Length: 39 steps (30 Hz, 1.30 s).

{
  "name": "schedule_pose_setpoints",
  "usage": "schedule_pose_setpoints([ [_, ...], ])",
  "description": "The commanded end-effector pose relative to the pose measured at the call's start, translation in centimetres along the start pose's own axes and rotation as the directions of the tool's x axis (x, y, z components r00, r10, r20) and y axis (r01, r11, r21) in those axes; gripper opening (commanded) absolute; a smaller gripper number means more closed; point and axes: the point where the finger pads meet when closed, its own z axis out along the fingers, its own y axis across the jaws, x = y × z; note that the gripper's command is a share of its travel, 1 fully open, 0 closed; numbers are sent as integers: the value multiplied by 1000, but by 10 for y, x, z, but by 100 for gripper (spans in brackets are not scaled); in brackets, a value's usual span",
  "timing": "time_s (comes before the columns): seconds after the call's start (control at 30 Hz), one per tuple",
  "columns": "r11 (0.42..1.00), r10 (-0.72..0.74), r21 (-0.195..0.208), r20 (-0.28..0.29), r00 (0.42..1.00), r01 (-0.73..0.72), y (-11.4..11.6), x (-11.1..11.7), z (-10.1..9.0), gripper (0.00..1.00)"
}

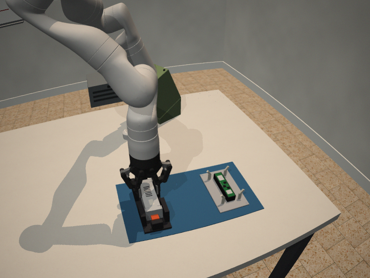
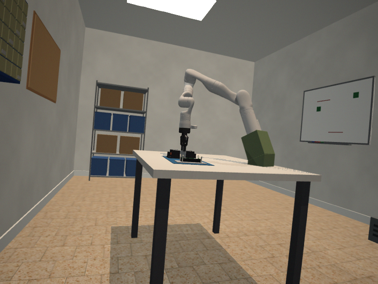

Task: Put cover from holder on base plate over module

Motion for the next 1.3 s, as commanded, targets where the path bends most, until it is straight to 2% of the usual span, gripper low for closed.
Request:
schedule_pose_setpoints([
  [0.0,1000,-1,1,12,1000,1,0,-3,-14,0],
  [0.13,1000,-1,1,12,1000,1,0,-3,-26,0],
  [1.27,1000,-2,0,10,1000,2,1,-2,-25,0],
])
